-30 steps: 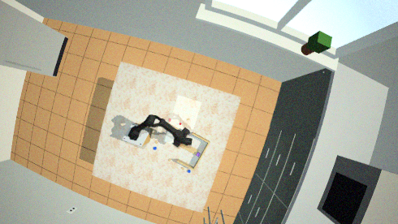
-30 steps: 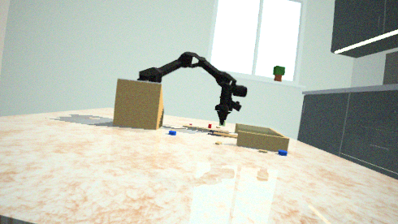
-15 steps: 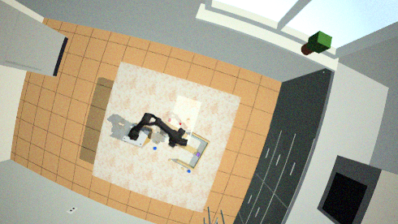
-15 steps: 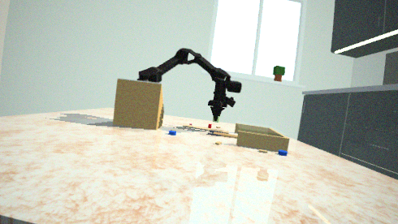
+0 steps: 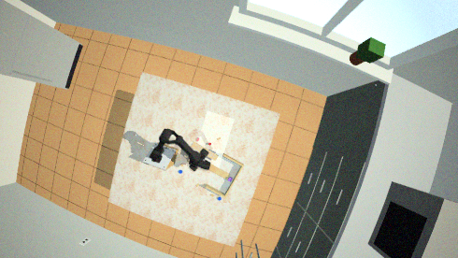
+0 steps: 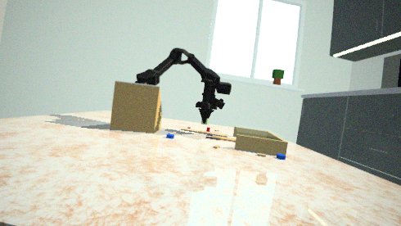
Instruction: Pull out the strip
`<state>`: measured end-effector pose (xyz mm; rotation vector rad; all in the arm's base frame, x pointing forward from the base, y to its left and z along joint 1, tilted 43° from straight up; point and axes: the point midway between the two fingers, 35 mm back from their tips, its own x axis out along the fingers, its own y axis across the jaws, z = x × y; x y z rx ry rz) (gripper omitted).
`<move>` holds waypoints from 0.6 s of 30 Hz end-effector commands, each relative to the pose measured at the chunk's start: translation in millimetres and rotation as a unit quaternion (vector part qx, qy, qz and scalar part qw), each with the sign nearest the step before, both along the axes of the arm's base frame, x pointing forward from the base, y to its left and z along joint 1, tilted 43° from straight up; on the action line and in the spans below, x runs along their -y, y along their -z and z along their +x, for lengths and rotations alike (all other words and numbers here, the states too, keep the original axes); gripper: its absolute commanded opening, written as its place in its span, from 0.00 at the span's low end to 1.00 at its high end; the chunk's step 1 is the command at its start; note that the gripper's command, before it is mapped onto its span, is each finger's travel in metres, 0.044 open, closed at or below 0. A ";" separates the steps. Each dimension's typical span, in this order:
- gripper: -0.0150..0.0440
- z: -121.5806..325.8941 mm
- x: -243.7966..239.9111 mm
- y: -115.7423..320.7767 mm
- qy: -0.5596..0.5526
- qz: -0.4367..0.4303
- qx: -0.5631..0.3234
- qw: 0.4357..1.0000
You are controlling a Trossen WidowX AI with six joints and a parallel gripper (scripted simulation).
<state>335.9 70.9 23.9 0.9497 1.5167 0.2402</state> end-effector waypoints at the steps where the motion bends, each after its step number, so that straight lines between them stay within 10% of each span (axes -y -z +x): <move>1: 0.25 -17.2 0.1 4.5 -0.002 0.003 -0.002 1.000; 18: 0.25 -37.7 25.4 -17.4 -0.002 0.002 -0.002 1.000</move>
